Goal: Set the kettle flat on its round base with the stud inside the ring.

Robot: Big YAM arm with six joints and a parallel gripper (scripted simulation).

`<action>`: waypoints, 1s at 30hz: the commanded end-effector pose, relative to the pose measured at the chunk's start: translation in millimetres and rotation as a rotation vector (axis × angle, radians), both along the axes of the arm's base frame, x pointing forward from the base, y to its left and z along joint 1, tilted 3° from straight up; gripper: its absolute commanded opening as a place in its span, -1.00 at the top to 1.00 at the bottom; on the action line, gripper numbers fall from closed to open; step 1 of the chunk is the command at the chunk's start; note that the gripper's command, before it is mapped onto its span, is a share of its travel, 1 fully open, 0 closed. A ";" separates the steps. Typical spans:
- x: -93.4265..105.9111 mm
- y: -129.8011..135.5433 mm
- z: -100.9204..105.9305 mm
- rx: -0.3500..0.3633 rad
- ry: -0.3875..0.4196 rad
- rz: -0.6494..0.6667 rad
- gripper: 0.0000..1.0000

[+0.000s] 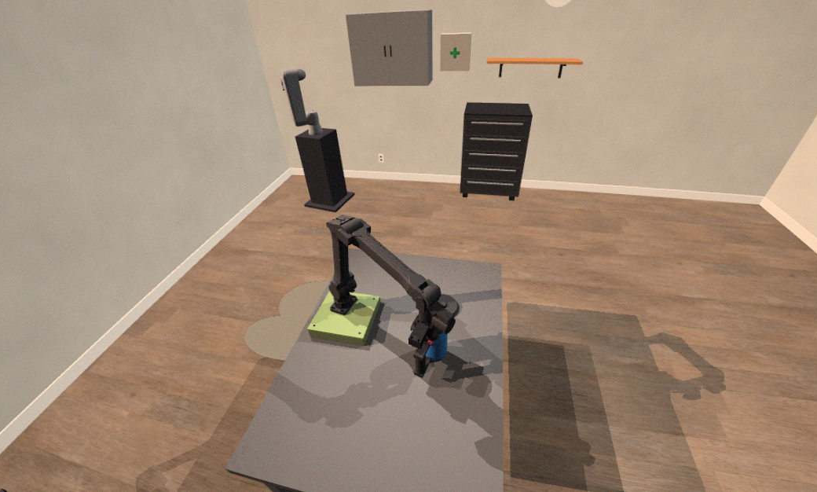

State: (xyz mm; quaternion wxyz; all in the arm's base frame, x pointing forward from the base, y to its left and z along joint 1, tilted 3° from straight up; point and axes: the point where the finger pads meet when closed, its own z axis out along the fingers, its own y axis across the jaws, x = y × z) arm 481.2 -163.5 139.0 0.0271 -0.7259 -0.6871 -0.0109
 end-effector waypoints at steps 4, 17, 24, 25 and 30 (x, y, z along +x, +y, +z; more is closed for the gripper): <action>18.5 -13.9 47.8 -0.034 -0.102 -0.004 1.00; 20.4 -8.0 47.8 -0.033 -0.103 -0.004 1.00; 23.2 0.9 47.9 -0.033 -0.107 -0.001 1.00; 23.3 1.6 48.0 -0.034 -0.109 -0.001 1.00; 18.0 8.2 40.2 -0.029 -0.096 -0.001 1.00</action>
